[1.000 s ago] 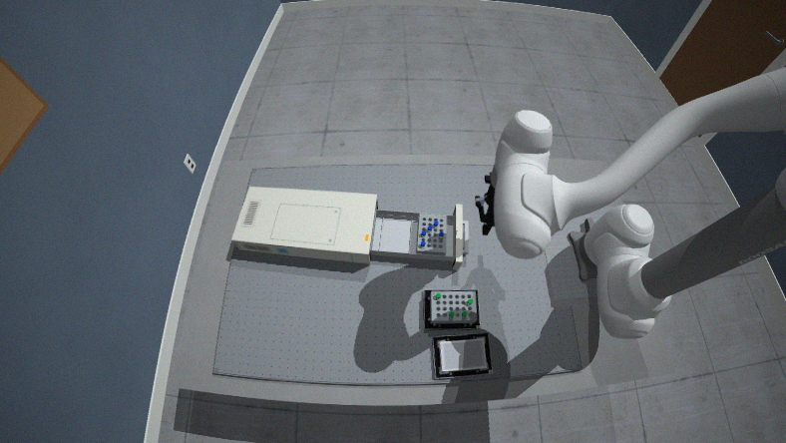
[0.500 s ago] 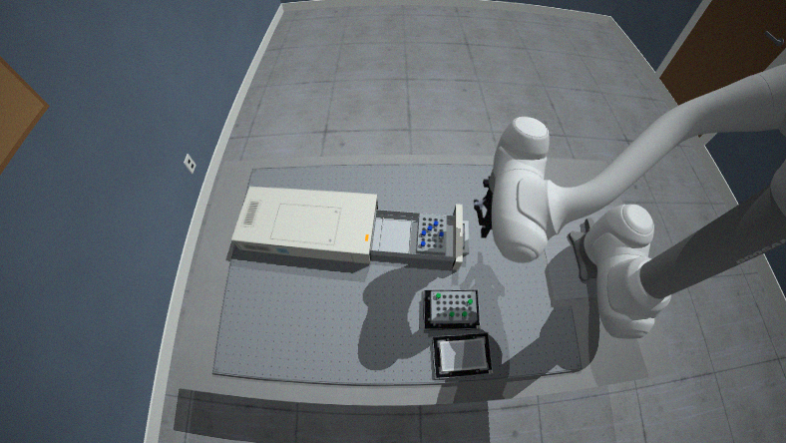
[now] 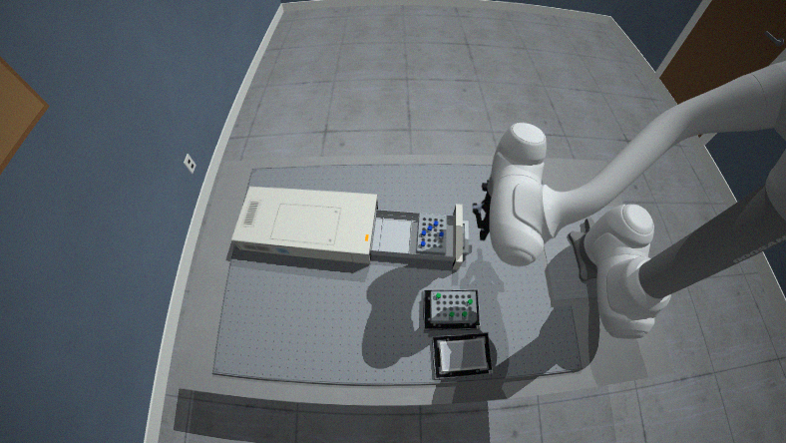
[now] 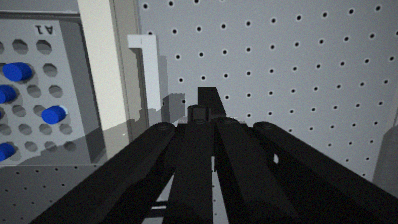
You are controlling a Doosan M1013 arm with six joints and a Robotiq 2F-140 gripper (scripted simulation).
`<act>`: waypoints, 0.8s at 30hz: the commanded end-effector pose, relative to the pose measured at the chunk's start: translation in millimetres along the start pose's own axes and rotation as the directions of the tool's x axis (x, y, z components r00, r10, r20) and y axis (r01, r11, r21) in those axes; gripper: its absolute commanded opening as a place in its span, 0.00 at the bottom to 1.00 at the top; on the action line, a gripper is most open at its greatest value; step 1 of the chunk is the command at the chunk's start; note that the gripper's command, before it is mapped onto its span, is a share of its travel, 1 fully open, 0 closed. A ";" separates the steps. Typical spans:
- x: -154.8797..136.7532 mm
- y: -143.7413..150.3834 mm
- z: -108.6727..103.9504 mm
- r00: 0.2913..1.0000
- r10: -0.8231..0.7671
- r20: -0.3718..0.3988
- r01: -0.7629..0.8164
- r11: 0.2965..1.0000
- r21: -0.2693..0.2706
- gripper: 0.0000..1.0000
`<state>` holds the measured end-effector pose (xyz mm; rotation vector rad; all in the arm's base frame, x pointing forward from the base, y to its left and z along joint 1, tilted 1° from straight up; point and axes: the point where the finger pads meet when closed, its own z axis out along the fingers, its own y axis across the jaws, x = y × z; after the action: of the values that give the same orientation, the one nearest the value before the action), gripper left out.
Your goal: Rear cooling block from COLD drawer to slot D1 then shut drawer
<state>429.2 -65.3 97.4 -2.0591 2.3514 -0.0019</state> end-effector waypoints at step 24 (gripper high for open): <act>-0.1 -0.5 28.4 1.000 0.000 0.000 0.000 1.000 0.001 0.10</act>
<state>429.6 -65.0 70.6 -2.0591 2.3514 -0.0021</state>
